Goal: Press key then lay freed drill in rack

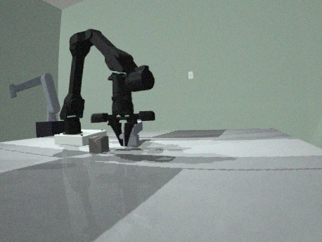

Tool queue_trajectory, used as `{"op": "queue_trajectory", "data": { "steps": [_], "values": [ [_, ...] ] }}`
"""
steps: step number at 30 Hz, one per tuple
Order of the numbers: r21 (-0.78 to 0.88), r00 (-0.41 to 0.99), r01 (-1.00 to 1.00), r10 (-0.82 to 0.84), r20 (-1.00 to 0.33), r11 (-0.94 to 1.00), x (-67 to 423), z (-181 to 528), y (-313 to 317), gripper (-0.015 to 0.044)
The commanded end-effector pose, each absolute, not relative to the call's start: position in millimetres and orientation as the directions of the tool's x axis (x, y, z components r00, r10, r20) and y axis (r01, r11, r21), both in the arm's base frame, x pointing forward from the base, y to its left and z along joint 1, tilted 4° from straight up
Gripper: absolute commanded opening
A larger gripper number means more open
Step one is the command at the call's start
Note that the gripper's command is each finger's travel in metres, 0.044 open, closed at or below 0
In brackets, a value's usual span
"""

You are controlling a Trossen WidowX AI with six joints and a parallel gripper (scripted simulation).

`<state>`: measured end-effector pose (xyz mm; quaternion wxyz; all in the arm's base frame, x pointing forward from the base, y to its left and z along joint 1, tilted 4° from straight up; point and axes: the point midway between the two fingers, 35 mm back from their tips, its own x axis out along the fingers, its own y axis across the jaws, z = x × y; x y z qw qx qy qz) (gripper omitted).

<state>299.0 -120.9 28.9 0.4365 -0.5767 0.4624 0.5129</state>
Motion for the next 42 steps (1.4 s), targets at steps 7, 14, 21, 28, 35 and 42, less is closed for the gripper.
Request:
{"op": "queue_trajectory", "data": {
  "steps": [7, 14, 21, 28, 35, 42],
  "values": [
    [-0.032, 0.049, -0.981, -0.086, -0.995, -0.193, 303, 31, -135, 0.0000],
    [-0.032, 0.049, -0.981, -0.087, -0.995, -0.193, 306, 32, -146, 0.0000],
    [-0.032, 0.049, -0.981, -0.088, -0.995, -0.193, 308, 33, -157, 0.0000],
    [-0.032, 0.050, -0.981, -0.089, -0.995, -0.193, 310, 34, -167, 0.0000],
    [-0.032, 0.050, -0.981, -0.090, -0.995, -0.193, 311, 34, -176, 0.0000],
    [-0.031, 0.050, -0.981, -0.090, -0.995, -0.193, 309, 38, -174, 0.0000]
  ]
}}
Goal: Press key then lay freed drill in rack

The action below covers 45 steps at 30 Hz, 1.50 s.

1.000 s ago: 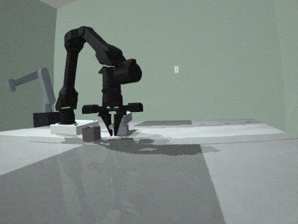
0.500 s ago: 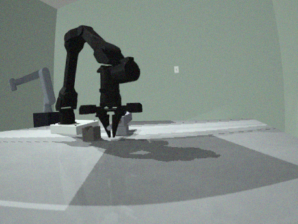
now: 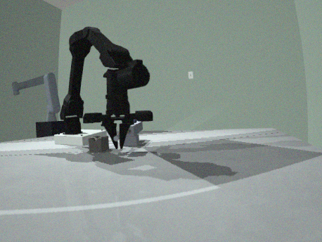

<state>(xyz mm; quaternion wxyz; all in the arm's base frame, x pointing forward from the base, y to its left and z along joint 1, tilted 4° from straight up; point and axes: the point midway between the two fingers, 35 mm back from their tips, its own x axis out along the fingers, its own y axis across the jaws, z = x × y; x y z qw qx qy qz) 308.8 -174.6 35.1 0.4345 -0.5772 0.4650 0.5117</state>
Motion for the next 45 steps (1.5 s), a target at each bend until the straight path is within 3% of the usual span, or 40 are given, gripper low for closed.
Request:
{"op": "queue_trajectory", "data": {
  "steps": [1, 45],
  "values": [
    [-0.031, 0.050, -0.981, -0.090, -0.995, -0.193, 309, 38, -174, 0.0000],
    [-0.031, 0.049, -0.981, -0.090, -0.995, -0.193, 304, 54, -174, 0.0000]
  ]
}}
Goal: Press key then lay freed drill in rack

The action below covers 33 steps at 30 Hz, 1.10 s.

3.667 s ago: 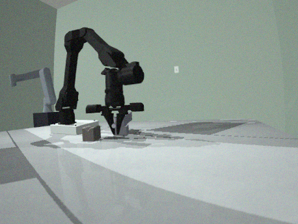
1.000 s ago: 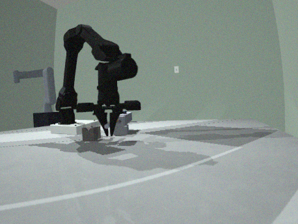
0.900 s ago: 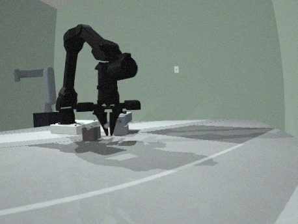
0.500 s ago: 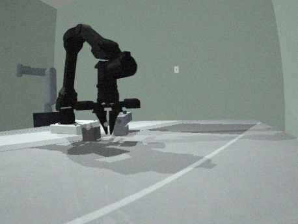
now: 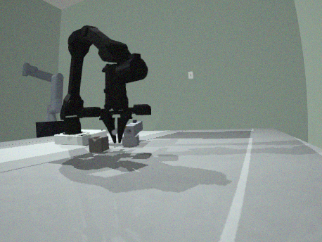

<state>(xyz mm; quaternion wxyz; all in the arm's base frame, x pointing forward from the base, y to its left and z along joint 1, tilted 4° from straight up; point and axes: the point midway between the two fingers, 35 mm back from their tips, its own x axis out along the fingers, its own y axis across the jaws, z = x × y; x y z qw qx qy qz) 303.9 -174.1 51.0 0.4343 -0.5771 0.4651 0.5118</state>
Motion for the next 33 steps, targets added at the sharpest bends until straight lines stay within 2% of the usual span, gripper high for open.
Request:
{"op": "queue_trajectory", "data": {
  "steps": [1, 33],
  "values": [
    [-0.031, 0.049, -0.981, -0.090, -0.995, -0.193, 304, 54, -173, 0.0000],
    [-0.031, 0.049, -0.981, -0.090, -0.995, -0.193, 303, 66, -172, 0.0000]
  ]
}}
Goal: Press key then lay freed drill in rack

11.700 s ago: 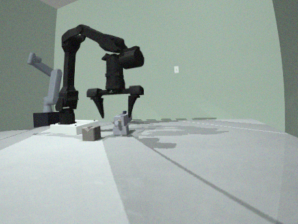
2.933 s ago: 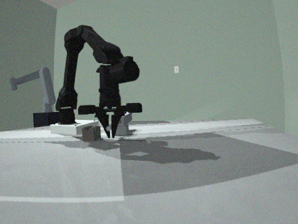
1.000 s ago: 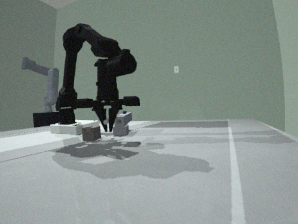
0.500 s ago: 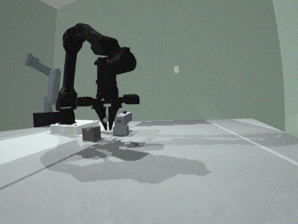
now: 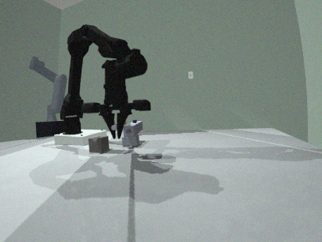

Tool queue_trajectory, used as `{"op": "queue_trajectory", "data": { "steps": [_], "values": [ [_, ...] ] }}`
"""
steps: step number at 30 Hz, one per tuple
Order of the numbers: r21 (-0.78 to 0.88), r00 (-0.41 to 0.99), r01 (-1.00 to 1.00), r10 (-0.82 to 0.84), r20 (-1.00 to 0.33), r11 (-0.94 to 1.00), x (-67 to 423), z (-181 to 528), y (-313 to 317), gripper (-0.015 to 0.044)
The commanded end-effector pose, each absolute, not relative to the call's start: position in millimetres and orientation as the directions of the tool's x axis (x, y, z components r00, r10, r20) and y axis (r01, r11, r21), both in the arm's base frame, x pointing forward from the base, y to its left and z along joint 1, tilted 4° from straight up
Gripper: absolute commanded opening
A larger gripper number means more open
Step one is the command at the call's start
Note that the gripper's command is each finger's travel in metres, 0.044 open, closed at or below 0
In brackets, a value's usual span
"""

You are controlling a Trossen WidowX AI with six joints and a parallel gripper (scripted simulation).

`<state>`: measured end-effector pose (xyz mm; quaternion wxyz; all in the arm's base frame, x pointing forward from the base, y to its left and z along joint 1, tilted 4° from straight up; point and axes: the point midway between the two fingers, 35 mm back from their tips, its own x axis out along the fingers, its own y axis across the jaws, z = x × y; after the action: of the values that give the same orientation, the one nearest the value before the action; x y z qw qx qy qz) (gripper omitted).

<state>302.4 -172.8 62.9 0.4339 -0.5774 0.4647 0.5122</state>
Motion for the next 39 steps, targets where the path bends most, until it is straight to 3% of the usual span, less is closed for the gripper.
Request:
{"op": "queue_trajectory", "data": {
  "steps": [1, 39],
  "values": [
    [-0.031, 0.049, -0.981, -0.090, -0.995, -0.193, 303, 66, -172, 0.0000],
    [-0.030, 0.049, -0.981, -0.090, -0.995, -0.193, 293, 75, -174, 0.0000]
  ]
}}
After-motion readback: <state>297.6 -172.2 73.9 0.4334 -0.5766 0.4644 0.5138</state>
